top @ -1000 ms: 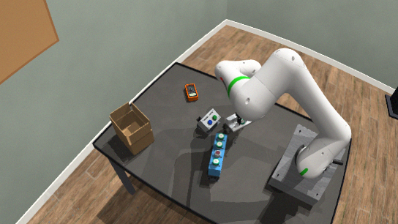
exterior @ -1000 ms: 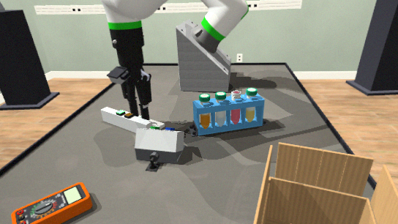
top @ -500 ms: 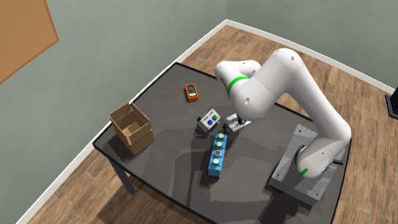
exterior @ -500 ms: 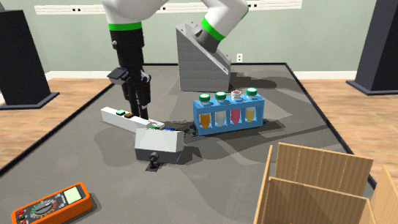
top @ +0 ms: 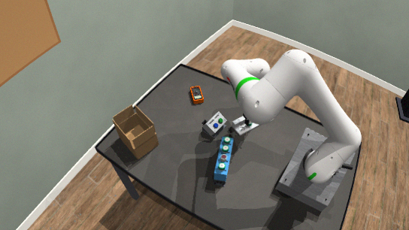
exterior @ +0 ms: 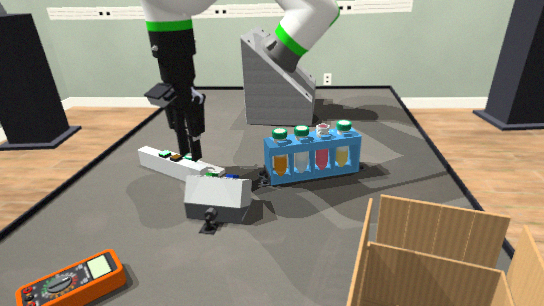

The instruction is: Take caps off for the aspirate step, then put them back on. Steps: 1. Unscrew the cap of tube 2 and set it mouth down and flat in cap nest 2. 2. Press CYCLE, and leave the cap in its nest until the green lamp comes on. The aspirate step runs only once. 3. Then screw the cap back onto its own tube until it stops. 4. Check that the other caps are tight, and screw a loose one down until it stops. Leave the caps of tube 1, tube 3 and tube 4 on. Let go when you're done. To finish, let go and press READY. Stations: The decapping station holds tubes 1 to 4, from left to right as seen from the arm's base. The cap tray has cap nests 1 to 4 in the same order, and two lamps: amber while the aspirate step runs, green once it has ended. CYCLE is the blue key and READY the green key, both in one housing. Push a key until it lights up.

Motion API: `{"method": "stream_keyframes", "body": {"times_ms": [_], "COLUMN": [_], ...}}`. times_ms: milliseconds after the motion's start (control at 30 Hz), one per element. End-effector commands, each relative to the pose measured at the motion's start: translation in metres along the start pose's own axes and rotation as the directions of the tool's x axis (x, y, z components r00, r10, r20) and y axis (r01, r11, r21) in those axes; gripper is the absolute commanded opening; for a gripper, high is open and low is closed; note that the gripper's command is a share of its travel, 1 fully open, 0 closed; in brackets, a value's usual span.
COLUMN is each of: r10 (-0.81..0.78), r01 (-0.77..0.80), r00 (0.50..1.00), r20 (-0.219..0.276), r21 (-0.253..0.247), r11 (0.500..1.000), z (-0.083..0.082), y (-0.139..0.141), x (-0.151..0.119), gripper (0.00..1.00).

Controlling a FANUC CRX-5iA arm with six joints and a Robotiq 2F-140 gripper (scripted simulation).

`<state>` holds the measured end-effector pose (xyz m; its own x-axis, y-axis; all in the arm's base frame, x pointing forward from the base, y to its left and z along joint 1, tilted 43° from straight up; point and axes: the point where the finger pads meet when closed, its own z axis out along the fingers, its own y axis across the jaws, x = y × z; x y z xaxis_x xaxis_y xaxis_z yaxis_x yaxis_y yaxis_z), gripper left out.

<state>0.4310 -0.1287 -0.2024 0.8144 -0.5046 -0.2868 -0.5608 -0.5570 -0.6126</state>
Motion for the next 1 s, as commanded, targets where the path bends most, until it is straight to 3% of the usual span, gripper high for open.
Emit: {"method": "stream_keyframes", "body": {"times_ms": [0,767,833,900,967], "r10": [0.000,0.000,0.000,0.165,0.165], "r01": [0.000,0.000,0.000,-0.165,-0.165], "r00": [1.000,1.000,1.000,0.986,0.986], "r20": [-0.002,-0.002,-0.002,-0.002,-0.002], "r21": [0.000,-0.001,-0.001,0.000,0.000], "r11": [1.000,1.000,1.000,0.986,0.986], "z": [-0.016,-0.120,-0.120,-0.120,-0.120], "y": [0.000,0.000,0.000,-0.014,-0.014], "x": [0.001,0.001,0.000,-0.007,-0.007], "gripper": [0.30,0.30,0.30,0.30,0.30]}}
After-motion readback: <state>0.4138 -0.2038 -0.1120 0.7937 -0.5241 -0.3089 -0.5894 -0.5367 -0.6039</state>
